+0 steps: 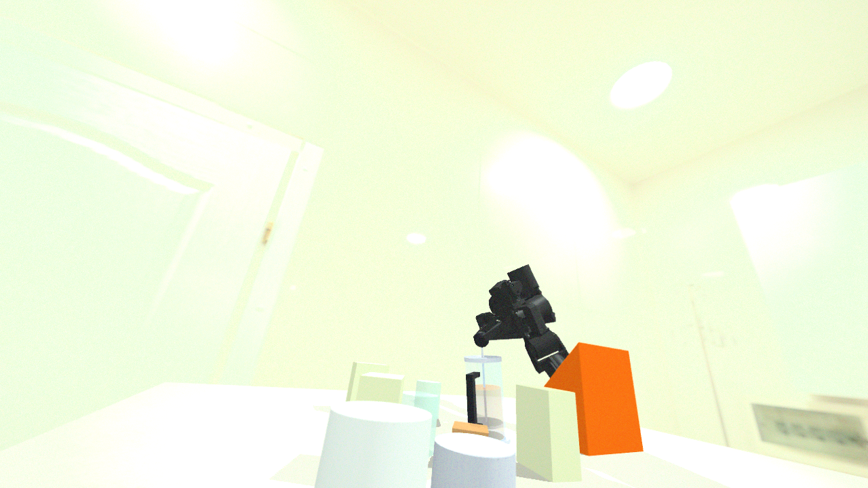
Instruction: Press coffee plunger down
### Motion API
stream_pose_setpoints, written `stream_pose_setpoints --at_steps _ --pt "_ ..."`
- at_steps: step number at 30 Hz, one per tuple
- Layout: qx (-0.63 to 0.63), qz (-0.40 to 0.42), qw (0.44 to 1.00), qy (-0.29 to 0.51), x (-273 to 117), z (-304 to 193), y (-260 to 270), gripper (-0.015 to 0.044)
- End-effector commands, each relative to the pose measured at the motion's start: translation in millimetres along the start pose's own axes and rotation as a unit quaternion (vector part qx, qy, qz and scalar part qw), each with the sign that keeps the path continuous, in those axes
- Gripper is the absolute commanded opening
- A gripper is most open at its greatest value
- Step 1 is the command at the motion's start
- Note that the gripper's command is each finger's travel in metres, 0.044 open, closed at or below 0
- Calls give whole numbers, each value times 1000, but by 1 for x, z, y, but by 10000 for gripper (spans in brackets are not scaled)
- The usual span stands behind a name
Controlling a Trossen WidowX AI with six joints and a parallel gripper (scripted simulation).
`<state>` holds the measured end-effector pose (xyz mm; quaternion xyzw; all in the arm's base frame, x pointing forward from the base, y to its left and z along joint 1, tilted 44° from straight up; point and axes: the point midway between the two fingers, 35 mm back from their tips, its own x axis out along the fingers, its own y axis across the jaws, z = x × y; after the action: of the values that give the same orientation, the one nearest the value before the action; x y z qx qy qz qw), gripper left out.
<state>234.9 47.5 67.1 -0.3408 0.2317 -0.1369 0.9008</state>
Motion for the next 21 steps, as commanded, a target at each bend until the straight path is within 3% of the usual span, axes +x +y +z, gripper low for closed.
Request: stream_pose_setpoints --at_steps 1,21 --pt "-12 -1 1000 8 3 -5 0 127" --pt "-3 -1 1000 1 4 0 1 127"
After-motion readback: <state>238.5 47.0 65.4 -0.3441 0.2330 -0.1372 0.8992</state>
